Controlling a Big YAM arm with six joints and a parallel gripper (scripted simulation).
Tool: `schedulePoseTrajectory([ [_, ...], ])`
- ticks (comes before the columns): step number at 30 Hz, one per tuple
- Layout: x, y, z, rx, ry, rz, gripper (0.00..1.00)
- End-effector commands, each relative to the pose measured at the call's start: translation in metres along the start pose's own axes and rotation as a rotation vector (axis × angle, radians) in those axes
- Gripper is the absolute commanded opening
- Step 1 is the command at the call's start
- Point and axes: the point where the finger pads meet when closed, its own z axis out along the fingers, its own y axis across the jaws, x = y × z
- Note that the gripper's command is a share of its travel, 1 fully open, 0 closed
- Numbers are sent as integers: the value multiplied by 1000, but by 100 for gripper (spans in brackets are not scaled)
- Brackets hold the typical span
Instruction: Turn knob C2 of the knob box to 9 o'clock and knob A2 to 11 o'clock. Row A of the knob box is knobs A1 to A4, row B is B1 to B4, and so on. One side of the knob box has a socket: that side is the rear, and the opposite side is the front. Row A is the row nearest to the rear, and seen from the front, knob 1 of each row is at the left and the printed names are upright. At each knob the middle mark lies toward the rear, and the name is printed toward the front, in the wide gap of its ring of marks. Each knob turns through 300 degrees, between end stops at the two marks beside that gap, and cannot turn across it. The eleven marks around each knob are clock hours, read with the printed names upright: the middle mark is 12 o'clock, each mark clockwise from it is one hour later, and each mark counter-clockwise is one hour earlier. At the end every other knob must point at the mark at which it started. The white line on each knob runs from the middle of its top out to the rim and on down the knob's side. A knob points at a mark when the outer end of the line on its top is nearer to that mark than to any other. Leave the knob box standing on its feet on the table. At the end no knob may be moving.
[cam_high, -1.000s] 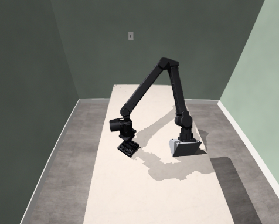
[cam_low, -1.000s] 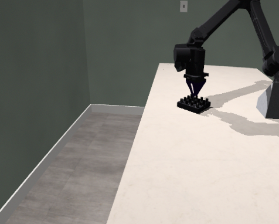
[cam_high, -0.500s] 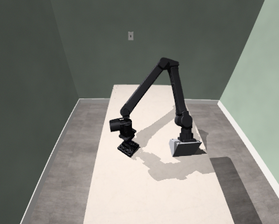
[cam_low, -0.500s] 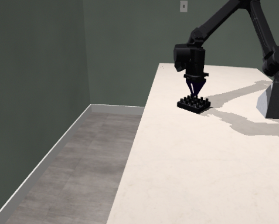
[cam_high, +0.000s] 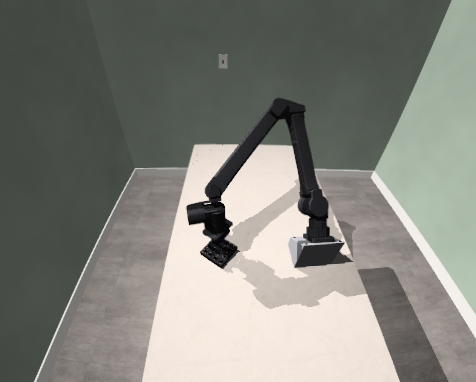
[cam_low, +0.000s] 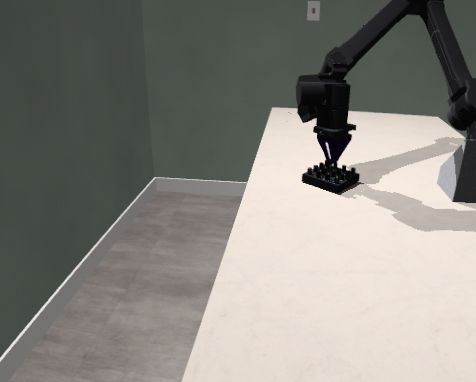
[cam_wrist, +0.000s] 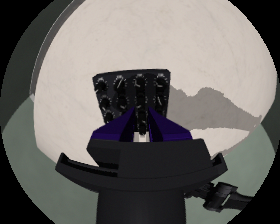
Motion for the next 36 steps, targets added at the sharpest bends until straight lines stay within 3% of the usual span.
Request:
schedulePoseTrajectory([
  [1,-6,10,-5,-17,-18,15,18],
  [36,-9,14,-7,-22,-23,17,18],
])
